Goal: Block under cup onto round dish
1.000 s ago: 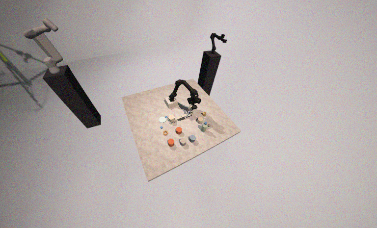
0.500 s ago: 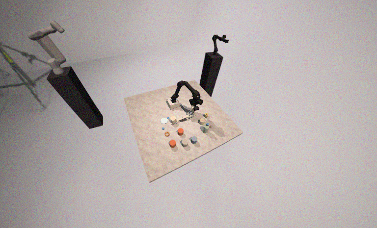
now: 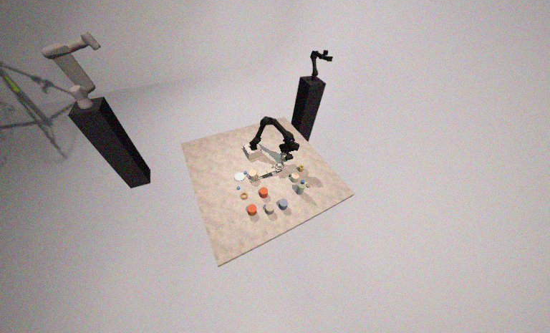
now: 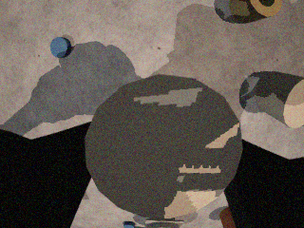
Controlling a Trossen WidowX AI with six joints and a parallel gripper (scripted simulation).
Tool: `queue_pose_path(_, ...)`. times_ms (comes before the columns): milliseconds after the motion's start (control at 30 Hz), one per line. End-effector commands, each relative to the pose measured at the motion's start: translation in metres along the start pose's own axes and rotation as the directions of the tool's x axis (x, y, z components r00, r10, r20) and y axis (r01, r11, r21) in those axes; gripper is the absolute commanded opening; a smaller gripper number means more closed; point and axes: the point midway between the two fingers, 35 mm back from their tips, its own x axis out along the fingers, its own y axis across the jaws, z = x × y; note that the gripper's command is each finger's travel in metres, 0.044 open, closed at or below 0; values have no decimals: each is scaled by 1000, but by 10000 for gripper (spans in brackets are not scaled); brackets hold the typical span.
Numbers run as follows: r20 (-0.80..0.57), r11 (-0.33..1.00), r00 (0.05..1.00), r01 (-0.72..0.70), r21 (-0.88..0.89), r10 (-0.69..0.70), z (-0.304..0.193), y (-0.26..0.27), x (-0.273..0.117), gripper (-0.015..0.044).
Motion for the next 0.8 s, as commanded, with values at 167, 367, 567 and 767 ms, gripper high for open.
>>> queue_pose_path(167, 9, 1000, 1000, 4, 3, -4, 30, 46, 33, 0)
queue_pose_path(367, 11, 1000, 1000, 4, 2, -4, 34, 54, 41, 0)
queue_pose_path(567, 11, 1000, 1000, 3, 2, -3, 34, 54, 73, 0)
queue_pose_path(767, 11, 1000, 1000, 3, 2, -3, 34, 54, 78, 0)
